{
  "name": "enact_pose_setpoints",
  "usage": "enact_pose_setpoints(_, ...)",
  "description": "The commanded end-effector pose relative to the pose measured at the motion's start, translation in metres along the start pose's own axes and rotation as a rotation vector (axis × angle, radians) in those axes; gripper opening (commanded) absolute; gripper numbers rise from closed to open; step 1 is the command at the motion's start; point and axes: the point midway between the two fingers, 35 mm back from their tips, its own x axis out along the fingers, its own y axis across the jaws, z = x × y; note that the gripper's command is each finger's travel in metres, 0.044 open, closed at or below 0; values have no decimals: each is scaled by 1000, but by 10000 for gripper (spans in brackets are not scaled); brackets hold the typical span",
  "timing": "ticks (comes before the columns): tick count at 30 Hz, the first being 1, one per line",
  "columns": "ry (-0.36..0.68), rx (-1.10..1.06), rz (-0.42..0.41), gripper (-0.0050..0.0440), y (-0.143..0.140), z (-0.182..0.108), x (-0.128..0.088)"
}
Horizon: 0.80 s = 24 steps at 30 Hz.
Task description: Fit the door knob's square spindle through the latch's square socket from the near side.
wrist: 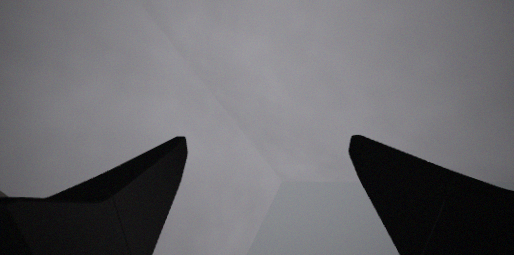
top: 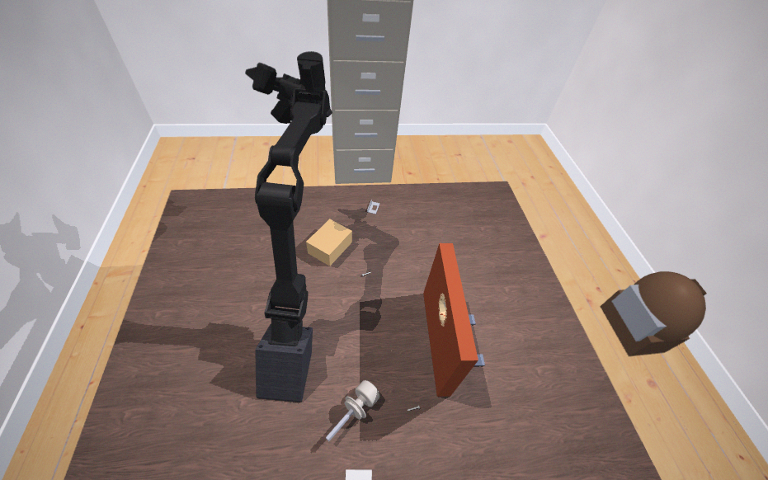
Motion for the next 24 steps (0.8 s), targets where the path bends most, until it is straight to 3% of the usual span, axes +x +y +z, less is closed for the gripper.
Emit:
enact_pose_setpoints(1,0,0,0,400,0,0,0)
enact_pose_setpoints(17,0,0,0,400,0,0,0)
enact_pose_setpoints(19,0,9,5,440,1,0,-1)
enact_pose_setpoints(21,1,84,48,440,12,2,-7)
enact_pose_setpoints(24,27,318,182,440,45,9,-32)
